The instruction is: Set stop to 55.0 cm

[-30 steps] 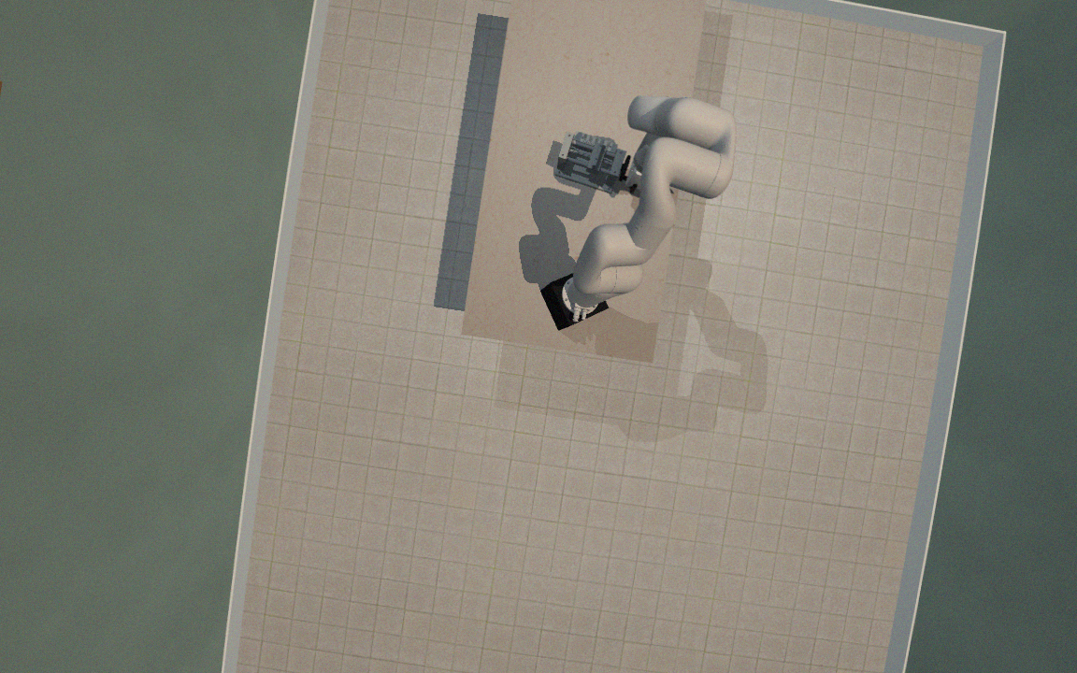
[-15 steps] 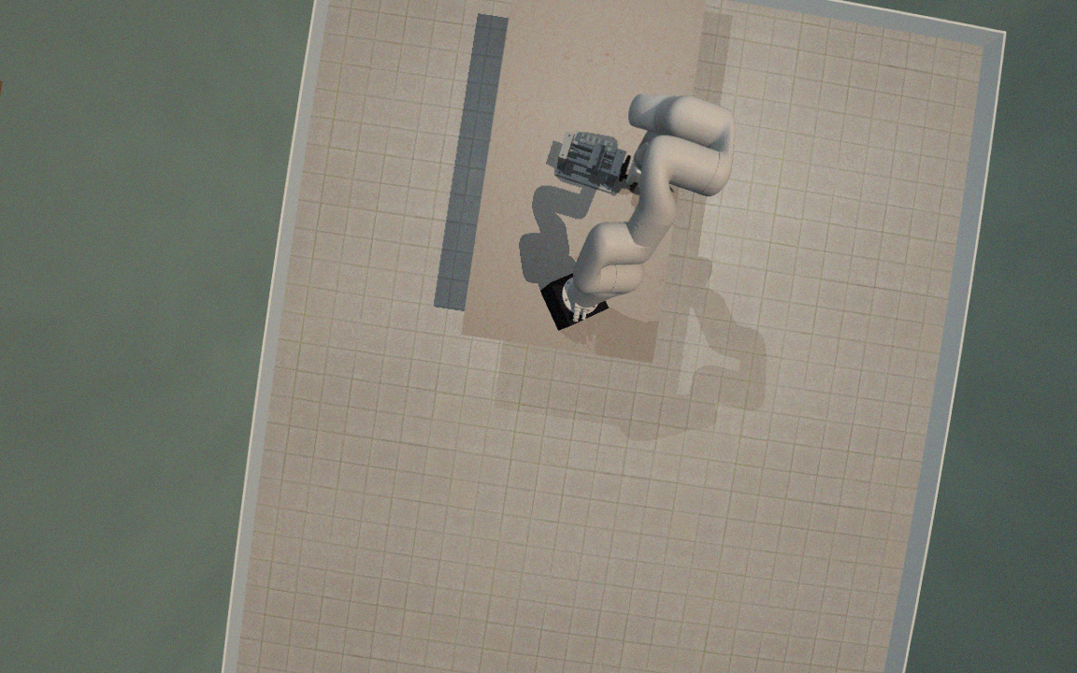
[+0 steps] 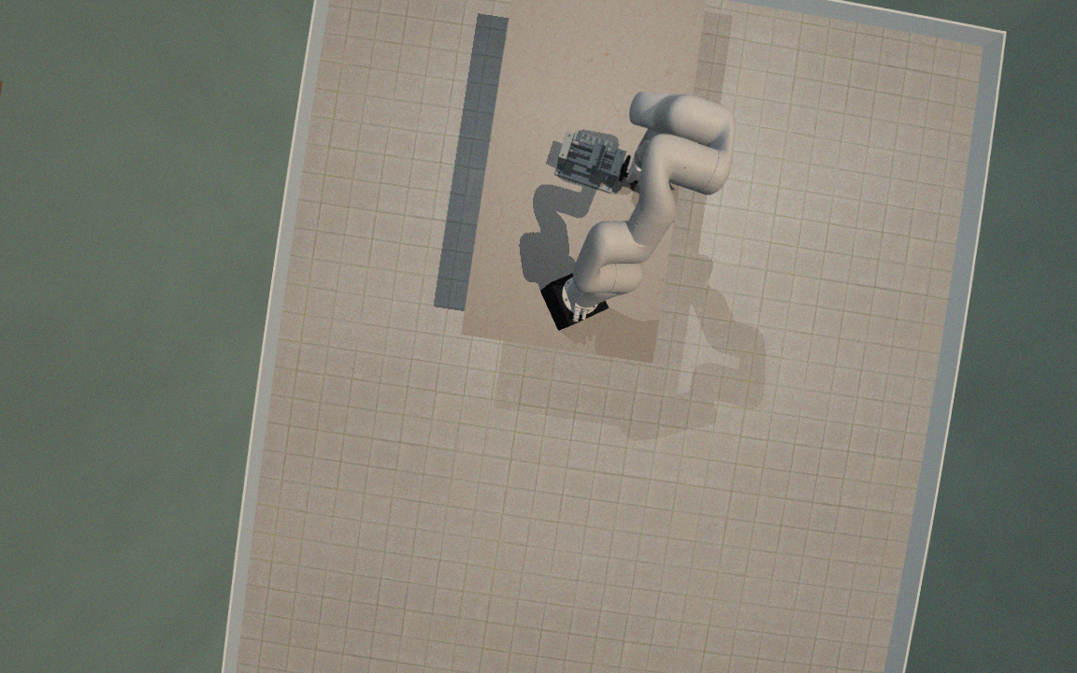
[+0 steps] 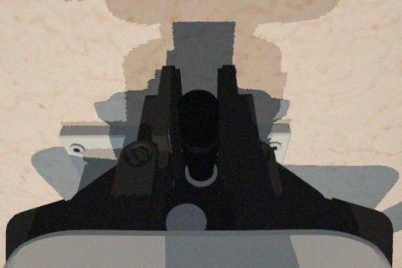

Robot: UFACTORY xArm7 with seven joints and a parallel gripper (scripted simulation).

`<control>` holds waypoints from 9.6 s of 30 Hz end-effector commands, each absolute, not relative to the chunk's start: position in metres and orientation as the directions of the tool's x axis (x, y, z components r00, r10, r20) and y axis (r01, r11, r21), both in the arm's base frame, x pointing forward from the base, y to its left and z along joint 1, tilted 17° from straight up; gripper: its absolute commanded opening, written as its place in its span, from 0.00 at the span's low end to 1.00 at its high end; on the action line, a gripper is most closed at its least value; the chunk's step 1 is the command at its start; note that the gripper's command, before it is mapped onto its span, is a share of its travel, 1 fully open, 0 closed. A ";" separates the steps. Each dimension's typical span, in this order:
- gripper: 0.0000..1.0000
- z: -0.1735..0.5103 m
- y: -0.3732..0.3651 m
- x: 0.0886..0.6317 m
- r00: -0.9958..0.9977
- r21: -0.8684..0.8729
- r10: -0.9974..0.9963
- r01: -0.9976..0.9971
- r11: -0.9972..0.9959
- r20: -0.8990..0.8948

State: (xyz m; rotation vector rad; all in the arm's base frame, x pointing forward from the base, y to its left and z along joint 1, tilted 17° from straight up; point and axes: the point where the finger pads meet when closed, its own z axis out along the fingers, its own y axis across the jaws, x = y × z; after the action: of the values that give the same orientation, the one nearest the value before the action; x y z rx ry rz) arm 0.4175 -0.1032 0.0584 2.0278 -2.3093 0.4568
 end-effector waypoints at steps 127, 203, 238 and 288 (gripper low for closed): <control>0.06 0.074 -0.103 0.443 -0.148 -0.200 -0.965 -0.974 0.104 0.217; 0.57 0.162 -0.081 0.427 -0.148 -0.200 -0.965 -0.974 0.104 0.217; 0.57 0.183 -0.051 0.461 -0.148 -0.200 -0.965 -0.974 0.104 0.217; 0.57 0.183 -0.046 0.468 -0.148 -0.200 -0.965 -0.974 0.104 0.217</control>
State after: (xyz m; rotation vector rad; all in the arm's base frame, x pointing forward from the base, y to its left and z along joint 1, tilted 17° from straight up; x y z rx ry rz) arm 0.4673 -0.0467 0.1814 2.0279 -2.3096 0.4582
